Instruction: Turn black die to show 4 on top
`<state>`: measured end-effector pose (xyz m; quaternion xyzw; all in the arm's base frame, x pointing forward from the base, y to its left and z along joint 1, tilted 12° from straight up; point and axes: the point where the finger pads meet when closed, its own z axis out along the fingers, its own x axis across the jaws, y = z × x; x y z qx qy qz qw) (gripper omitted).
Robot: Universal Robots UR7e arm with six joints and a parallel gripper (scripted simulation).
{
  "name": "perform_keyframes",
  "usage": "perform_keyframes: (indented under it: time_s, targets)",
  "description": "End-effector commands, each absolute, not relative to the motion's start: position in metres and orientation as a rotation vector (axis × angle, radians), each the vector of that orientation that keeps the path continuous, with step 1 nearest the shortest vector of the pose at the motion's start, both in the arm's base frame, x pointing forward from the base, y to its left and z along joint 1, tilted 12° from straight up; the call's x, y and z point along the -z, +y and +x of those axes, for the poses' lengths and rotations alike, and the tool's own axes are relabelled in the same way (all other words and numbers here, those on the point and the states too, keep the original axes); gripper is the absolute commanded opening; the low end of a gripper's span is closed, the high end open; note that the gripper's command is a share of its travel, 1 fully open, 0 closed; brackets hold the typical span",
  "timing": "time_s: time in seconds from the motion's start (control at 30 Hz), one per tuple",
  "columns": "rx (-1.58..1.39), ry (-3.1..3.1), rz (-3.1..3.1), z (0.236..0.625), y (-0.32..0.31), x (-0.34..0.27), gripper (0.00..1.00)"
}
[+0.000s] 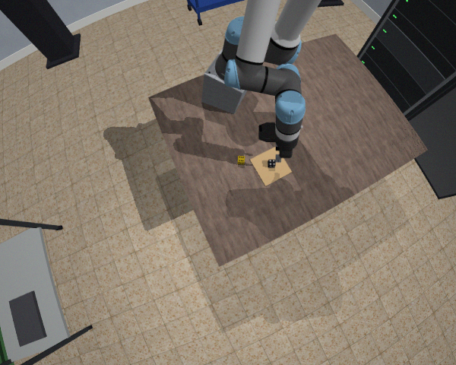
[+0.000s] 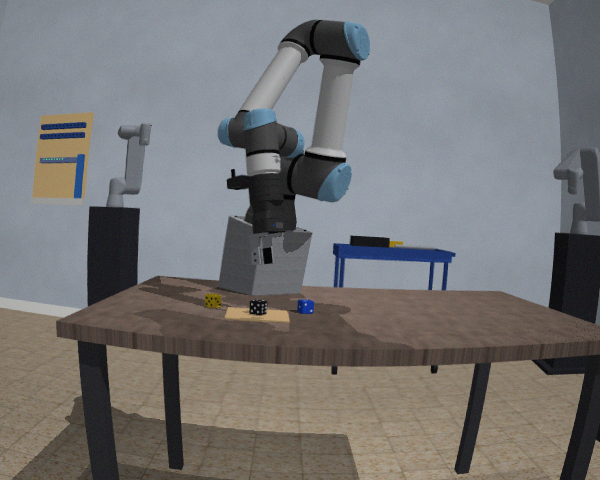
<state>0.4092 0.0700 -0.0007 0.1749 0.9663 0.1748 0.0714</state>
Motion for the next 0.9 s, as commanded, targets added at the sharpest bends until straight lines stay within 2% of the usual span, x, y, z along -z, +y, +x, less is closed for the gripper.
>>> perform_keyframes:
  time_s: [0.0, 0.47, 0.5, 0.87]
  targets:
    - [-0.350, 2.956, 0.564, 0.4101, 0.0699, -0.0010, 0.87]
    - [-0.265, 2.970, 0.570, 0.4112, 0.0721, -0.0038, 0.87]
    - [-0.265, 2.970, 0.570, 0.4112, 0.0721, -0.0038, 1.00]
    - [-0.265, 2.970, 0.570, 0.4112, 0.0721, -0.0040, 1.00]
